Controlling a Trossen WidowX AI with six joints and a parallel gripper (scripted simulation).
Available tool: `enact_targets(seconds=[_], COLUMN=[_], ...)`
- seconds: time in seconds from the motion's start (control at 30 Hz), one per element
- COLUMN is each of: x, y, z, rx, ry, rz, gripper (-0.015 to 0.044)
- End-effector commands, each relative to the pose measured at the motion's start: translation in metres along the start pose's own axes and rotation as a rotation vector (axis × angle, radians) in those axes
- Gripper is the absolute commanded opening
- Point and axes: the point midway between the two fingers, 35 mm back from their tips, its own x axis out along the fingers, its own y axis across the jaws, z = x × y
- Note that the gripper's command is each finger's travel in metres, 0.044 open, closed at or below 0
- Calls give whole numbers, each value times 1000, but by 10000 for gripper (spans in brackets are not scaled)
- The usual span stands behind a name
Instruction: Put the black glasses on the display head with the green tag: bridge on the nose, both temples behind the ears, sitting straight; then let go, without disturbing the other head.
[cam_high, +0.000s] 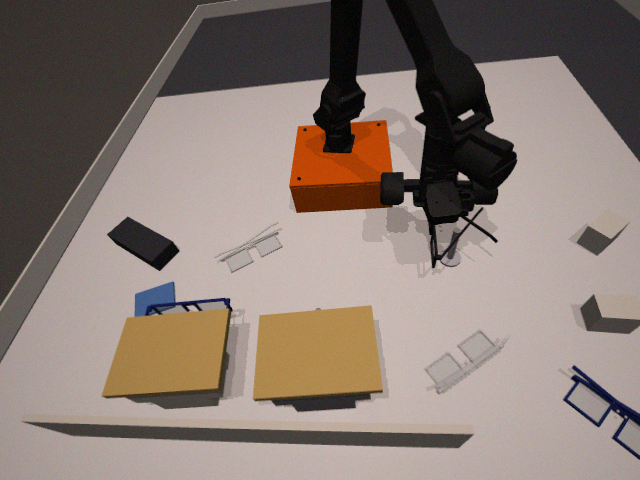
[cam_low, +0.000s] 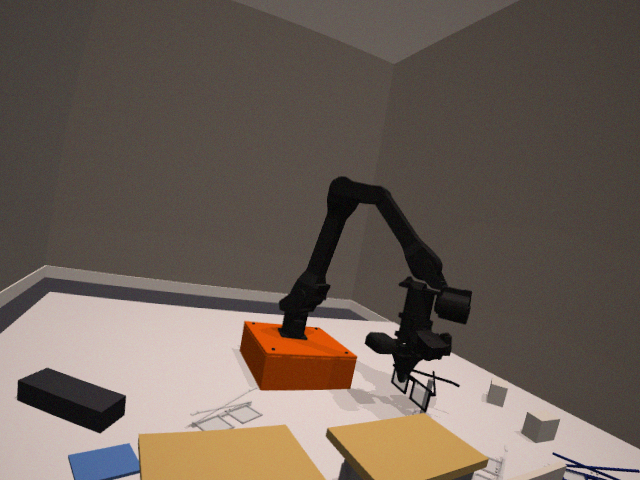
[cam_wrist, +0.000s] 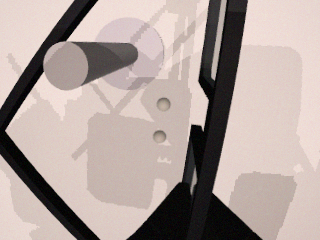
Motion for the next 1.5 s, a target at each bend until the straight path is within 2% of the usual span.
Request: enact_targets(seconds=[0.0, 1.47], x=[0, 0], y=[-3, -21], z=[-2, -20], rx=[0, 0], ry=[1, 2], rz=[1, -1], gripper=[0, 0])
